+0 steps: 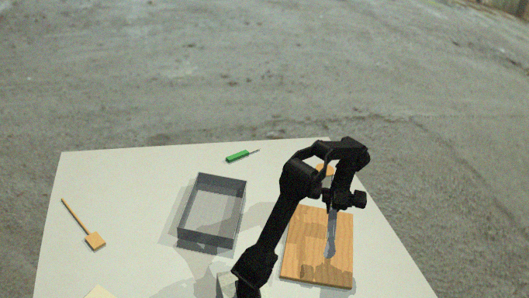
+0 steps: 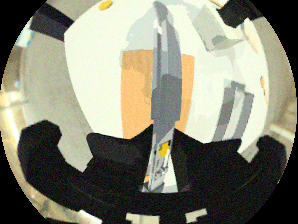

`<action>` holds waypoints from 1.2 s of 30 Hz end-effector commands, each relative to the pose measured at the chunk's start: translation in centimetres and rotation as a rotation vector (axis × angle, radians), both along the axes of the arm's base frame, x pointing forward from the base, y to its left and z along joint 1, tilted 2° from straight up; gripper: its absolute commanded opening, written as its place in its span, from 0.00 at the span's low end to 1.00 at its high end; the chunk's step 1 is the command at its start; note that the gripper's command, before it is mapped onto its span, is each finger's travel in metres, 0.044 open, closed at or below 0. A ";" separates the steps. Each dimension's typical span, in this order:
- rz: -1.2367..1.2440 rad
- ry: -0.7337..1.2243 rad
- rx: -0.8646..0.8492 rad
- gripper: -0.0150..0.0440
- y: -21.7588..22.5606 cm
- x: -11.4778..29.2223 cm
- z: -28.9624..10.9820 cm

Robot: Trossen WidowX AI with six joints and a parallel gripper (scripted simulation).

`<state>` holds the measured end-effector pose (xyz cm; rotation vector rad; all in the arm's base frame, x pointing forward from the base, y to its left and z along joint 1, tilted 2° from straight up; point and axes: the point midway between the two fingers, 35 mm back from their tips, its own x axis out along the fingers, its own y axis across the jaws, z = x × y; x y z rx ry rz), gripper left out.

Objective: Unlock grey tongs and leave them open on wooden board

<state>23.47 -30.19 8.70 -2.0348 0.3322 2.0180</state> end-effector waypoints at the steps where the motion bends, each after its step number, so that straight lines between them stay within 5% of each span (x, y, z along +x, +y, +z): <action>1: 0.005 0.005 -0.006 0.00 -0.1 0.0 0.2; 36: 0.005 0.005 -0.006 0.00 -0.5 0.3 -5.2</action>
